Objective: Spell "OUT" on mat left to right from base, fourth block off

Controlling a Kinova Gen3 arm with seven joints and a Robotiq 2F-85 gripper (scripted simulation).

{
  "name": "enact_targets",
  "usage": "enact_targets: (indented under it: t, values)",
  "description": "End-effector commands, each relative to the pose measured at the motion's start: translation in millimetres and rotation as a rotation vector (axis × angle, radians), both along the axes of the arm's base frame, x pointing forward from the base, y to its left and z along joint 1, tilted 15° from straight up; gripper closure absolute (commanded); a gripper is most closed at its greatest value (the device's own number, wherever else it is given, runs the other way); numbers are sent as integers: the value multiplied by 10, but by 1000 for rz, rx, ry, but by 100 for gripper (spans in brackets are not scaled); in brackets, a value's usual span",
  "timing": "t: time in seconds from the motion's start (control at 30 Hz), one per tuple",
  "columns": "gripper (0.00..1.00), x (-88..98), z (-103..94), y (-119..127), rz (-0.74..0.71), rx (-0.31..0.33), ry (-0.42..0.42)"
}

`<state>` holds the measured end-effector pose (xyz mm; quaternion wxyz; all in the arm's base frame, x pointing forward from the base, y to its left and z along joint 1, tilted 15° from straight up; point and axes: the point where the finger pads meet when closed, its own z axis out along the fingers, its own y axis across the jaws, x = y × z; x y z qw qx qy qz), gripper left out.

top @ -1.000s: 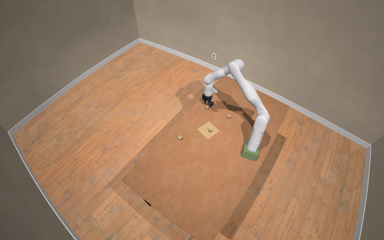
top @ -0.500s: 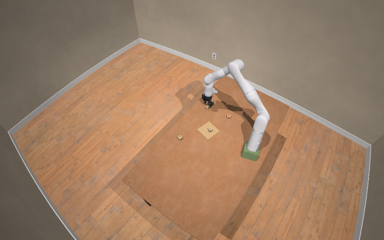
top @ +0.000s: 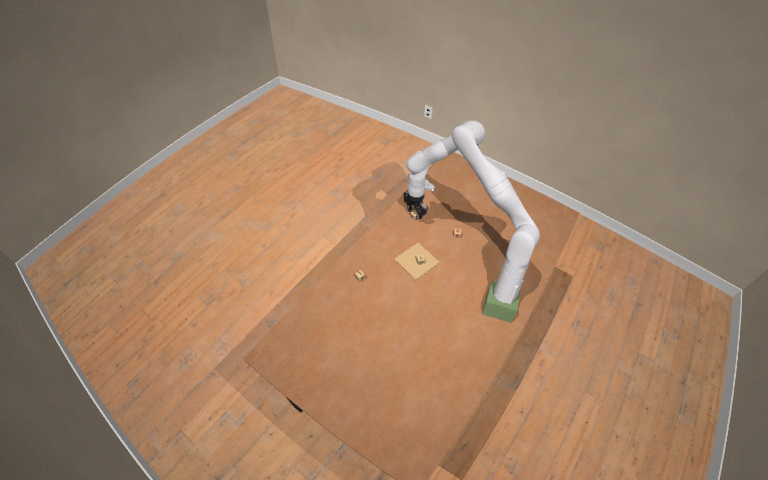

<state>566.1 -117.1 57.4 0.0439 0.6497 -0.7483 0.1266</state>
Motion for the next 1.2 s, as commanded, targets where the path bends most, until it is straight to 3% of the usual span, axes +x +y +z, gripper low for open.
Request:
enact_targets:
  t: [0.0, 0.67, 0.7, 1.17]
  values:
    - [33, -9, -62, -19, -2, -1, 5]
    - [33, -6, -95, -27, -2, -1, 5]
    - [54, -6, -95, -27, -2, -1, 5]
    - [54, -6, -95, -27, -2, -1, 5]
